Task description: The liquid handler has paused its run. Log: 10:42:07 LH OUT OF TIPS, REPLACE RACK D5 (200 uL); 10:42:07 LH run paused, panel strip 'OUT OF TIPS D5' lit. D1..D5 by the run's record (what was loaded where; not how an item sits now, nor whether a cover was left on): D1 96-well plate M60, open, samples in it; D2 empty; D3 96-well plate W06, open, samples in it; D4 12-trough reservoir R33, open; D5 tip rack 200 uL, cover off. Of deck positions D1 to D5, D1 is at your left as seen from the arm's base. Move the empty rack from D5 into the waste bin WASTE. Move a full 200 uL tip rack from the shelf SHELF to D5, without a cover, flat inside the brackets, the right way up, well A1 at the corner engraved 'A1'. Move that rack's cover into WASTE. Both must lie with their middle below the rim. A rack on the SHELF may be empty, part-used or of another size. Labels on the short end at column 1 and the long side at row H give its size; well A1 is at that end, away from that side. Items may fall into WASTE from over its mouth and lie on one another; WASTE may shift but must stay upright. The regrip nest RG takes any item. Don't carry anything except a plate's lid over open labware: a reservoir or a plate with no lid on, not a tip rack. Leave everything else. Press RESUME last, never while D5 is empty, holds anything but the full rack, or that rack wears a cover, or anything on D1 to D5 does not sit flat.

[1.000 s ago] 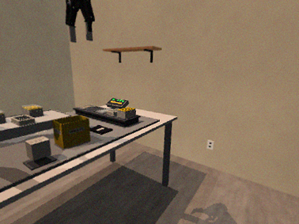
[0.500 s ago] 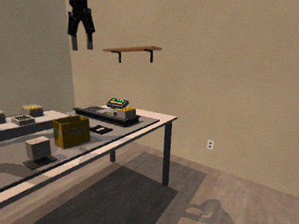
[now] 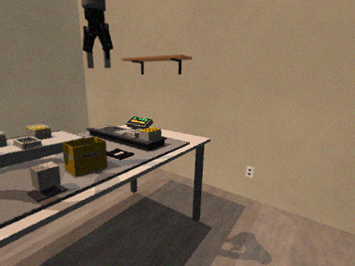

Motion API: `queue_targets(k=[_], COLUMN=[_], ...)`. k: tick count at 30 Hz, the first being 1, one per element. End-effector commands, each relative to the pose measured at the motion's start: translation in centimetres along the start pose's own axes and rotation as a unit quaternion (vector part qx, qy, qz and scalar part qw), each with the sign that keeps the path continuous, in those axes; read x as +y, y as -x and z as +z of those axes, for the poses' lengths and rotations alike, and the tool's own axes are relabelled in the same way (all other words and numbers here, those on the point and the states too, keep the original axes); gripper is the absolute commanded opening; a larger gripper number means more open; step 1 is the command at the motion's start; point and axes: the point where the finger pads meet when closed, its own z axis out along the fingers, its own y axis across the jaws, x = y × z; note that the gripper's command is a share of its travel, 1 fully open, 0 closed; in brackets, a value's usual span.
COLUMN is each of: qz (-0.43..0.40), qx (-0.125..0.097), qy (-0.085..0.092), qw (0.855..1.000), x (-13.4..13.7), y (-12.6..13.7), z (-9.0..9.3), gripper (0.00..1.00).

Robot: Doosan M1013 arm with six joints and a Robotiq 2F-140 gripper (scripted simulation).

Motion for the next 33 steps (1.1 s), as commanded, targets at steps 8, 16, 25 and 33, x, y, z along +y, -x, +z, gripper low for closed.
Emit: queue_targets(k=[8,16,25,33], qz=[0.0,0.0,0.0,0.0], qx=[0.0,0.0,0.0,0.0], qy=[0.0,0.0,0.0,0.0], qw=[1.0,1.0,1.0,1.0], x=[-2.9,-5.7,-8.2,-11.0], y=[-2.1,-4.2,-6.1,-8.2], z=[1.9,3.7,5.4,7.2], gripper=[0.77,0.77,0.77,0.77])
